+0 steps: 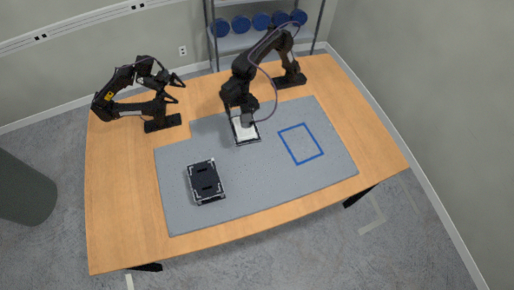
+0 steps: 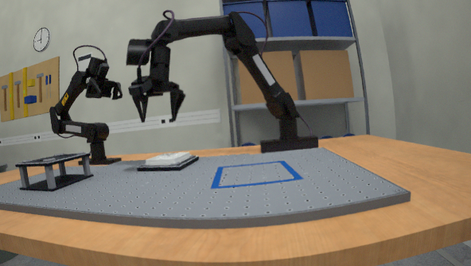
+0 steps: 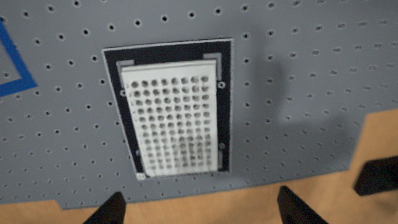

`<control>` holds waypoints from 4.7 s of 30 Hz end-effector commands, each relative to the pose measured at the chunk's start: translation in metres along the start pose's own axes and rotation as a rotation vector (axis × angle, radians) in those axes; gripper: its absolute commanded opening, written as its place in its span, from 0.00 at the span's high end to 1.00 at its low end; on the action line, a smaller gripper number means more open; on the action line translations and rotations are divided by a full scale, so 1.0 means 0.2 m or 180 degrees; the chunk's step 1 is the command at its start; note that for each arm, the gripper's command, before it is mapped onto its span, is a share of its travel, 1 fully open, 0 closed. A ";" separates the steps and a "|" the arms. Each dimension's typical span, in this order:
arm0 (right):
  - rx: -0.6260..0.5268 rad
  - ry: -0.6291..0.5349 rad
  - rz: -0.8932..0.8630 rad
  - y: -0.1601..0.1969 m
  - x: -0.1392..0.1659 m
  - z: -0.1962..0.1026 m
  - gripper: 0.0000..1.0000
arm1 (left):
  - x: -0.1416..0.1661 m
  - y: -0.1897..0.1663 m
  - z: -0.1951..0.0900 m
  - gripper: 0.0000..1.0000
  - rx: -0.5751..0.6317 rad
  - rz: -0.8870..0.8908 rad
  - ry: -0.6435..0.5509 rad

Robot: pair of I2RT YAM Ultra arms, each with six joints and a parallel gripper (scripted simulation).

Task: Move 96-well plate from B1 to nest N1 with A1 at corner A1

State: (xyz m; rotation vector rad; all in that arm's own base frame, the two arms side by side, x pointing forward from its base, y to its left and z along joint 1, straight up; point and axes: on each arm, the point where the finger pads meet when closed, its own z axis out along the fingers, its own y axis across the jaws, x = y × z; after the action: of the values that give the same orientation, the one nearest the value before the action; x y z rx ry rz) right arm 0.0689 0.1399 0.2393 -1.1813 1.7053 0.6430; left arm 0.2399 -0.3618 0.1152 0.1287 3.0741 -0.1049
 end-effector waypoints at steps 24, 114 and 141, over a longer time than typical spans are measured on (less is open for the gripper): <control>-0.0248 0.0742 -0.0304 0.19 -0.25 0.38 0.00 | -0.31 0.66 -0.63 0.00 -0.0315 0.0104 -0.1931; 0.1875 0.3315 0.3467 0.15 0.11 1.47 0.00 | 0.53 1.09 -1.17 0.00 0.0785 0.1408 -0.2731; 0.1904 0.3289 0.3504 0.14 0.10 1.50 0.00 | 0.65 1.24 -1.17 0.00 0.0786 0.1527 -0.2657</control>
State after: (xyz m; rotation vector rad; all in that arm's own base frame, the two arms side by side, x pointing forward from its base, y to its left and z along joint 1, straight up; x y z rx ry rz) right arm 0.1553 0.3858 0.0822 0.0191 3.1421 -0.0053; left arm 0.1203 -0.0984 0.3145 0.6731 2.1491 -0.3854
